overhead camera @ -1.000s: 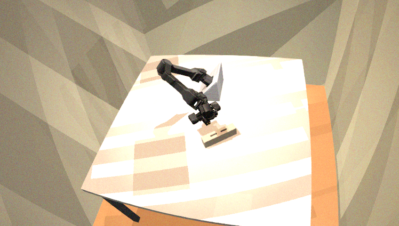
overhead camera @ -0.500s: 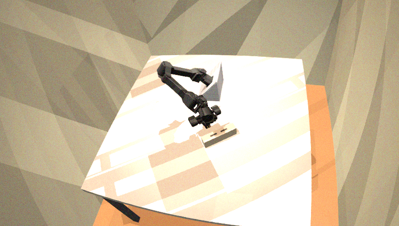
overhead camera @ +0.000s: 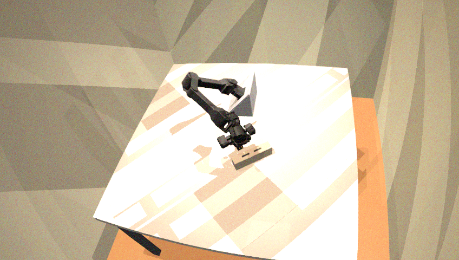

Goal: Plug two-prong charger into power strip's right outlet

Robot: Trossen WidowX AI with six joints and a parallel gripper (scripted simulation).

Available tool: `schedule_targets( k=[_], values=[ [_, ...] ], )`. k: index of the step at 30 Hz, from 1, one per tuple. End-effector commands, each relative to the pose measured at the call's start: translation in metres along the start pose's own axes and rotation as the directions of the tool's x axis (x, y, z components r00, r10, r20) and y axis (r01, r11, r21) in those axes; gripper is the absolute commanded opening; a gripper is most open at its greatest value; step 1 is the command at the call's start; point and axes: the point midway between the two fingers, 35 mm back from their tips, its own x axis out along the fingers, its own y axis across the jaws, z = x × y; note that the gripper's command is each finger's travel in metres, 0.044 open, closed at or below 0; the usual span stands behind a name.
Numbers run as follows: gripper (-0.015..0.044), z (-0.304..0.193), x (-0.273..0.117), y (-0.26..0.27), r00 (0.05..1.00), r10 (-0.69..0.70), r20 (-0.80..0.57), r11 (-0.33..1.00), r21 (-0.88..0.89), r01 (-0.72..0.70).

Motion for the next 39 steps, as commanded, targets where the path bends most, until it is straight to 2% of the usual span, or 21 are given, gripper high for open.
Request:
schedule_targets(
  k=[1,39],
  values=[
    [0.0,0.006,-0.001,-0.002,1.0,-0.006,0.002,1.0,0.008,0.006],
    [0.0,0.029,-0.002,-0.003,1.0,-0.005,0.003,1.0,0.021,0.005]
  ],
)
